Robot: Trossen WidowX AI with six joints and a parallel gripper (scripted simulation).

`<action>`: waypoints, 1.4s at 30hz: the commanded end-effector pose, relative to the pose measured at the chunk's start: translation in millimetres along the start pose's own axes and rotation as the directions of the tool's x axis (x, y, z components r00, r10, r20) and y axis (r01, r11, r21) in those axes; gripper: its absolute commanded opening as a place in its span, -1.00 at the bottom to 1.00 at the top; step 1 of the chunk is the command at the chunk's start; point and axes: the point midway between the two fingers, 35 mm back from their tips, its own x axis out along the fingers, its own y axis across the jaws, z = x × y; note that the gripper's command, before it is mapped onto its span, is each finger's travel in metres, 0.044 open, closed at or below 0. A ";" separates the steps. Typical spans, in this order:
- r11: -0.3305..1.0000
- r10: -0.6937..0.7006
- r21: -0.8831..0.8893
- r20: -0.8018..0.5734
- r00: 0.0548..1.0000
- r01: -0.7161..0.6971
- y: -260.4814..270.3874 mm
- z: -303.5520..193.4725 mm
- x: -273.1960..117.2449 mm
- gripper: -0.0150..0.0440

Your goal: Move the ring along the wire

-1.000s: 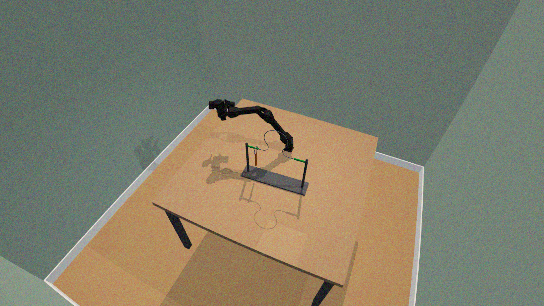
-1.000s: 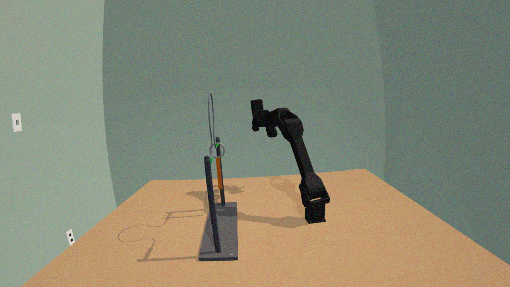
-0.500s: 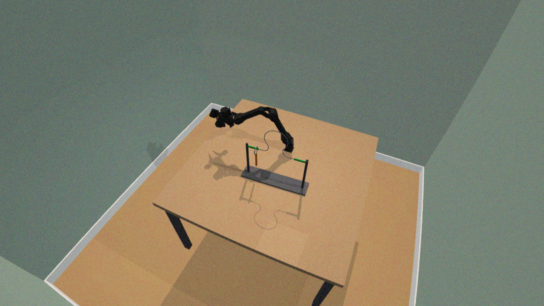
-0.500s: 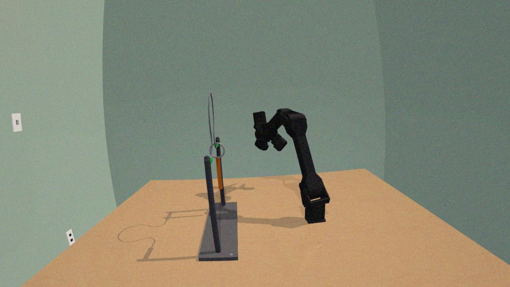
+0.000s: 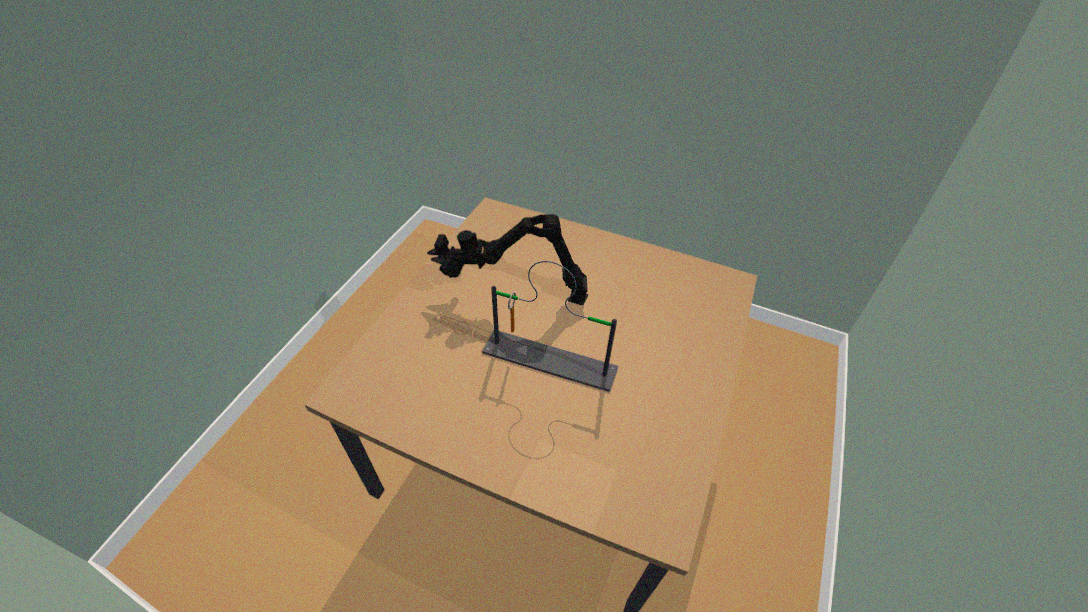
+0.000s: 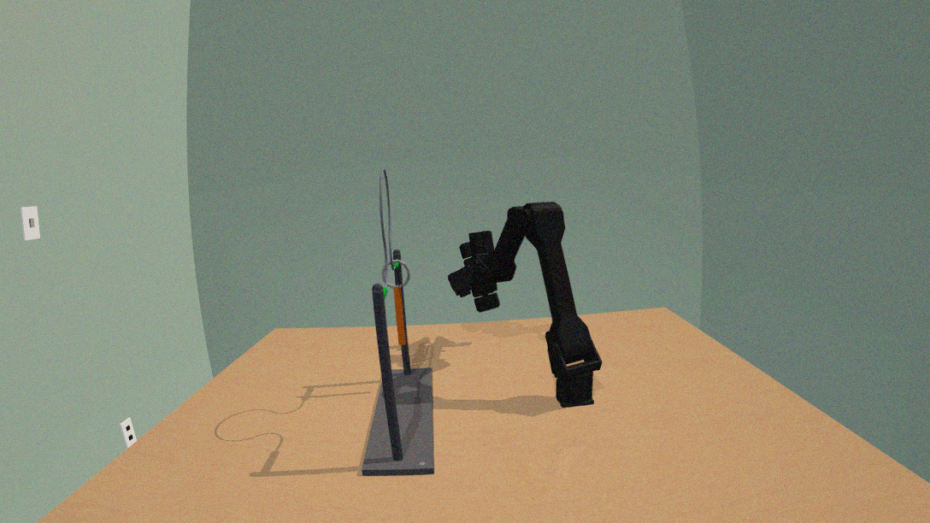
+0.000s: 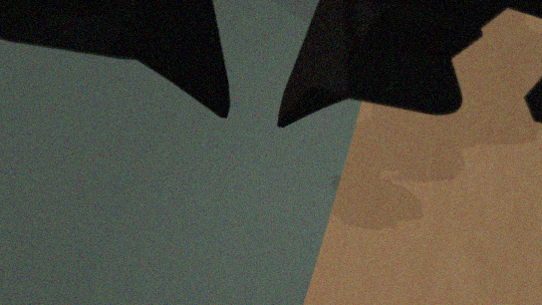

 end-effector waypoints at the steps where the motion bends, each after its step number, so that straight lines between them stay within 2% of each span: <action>1: 0.986 -0.013 0.168 0.166 0.986 -0.015 23.3 25.9 -17.3 0.05; 6: 0.938 -0.035 0.335 0.342 0.939 -0.087 44.9 52.0 -43.2 0.05; 11: 0.860 -0.053 0.461 0.506 0.861 -0.218 66.0 75.8 -77.6 0.05; 19: 0.683 -0.074 0.533 0.732 0.678 -0.500 98.0 106.1 -149.5 0.05; 29: 0.392 -0.091 0.373 0.925 0.368 -0.841 131.7 125.6 -259.7 0.05; 36: 0.198 -0.107 0.140 0.987 0.121 -0.970 148.4 126.0 -339.5 0.05; 42: 0.183 -0.109 0.115 0.989 0.096 -0.976 149.5 125.5 -347.0 0.05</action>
